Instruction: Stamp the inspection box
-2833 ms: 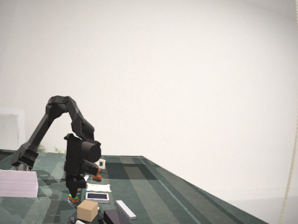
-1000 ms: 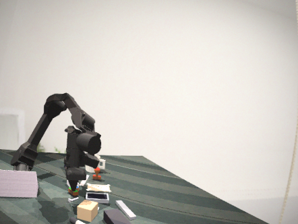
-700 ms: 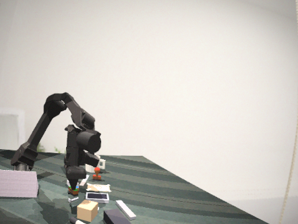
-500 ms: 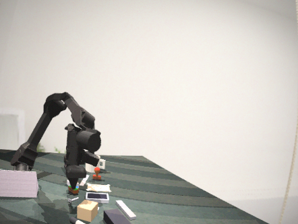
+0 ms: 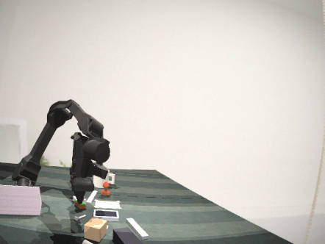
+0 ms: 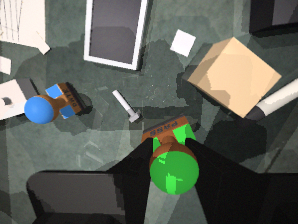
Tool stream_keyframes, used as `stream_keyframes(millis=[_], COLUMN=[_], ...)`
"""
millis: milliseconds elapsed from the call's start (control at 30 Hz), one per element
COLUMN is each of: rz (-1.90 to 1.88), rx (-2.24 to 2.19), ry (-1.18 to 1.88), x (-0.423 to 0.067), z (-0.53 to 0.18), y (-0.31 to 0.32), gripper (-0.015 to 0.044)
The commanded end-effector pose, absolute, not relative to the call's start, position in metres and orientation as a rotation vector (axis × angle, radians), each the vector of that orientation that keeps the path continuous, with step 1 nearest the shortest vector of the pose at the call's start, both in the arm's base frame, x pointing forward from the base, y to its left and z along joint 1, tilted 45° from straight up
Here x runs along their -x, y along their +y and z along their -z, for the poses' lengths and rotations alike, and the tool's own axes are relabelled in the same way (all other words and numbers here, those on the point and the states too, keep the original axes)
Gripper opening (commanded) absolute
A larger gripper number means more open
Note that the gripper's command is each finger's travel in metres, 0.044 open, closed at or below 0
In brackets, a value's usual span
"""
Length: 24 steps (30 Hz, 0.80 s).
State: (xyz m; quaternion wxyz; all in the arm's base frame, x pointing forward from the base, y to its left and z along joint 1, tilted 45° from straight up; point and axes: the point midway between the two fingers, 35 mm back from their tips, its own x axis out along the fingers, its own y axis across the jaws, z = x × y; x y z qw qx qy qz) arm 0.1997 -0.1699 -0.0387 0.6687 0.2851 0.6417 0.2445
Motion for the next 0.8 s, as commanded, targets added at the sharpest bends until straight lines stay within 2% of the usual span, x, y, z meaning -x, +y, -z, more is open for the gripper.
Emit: stream_keyframes(millis=[0,200,767], rz=[-0.551,-0.55,-0.556], rx=[-0.638,-0.637,-0.639], ry=[1.446,1.446,1.439], x=[-0.199,-0.203,-0.305], z=[0.037,0.034,-0.006], y=[-0.173,-0.173,-0.143], gripper=[0.0,0.0,0.0])
